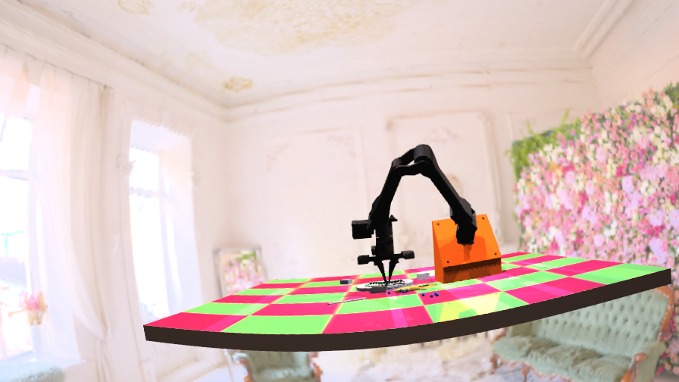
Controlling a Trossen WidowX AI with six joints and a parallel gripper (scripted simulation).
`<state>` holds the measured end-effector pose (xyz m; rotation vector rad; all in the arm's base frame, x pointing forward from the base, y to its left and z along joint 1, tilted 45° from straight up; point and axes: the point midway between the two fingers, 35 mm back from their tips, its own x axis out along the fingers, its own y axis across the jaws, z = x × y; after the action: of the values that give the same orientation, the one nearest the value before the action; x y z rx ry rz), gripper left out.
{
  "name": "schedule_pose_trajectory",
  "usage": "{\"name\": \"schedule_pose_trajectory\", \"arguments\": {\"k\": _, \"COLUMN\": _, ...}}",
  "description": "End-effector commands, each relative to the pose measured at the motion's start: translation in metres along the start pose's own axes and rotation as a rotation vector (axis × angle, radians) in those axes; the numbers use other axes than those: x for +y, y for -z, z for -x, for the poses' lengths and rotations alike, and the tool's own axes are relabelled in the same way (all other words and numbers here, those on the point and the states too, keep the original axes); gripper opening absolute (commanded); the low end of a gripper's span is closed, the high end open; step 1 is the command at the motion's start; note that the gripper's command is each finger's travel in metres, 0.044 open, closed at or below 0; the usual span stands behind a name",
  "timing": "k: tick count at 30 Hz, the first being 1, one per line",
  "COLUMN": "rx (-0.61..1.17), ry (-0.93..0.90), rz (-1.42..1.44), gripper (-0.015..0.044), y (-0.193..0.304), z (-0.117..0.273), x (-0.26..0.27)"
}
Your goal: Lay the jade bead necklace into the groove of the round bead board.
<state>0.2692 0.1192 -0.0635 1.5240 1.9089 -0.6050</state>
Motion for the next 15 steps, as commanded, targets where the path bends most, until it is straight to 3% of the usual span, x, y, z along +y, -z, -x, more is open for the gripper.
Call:
{"name": "schedule_pose_trajectory", "arguments": {"k": 1, "rx": 0.005, "ry": 0.002, "rz": -0.007, "gripper": 0.0, "y": 0.0036, "z": -0.0007, "x": -0.005}}
{"name": "schedule_pose_trajectory", "arguments": {"k": 15, "rx": 0.005, "ry": 0.002, "rz": -0.007, "gripper": 0.0, "y": 0.0038, "z": -0.0086, "x": -0.0051}}
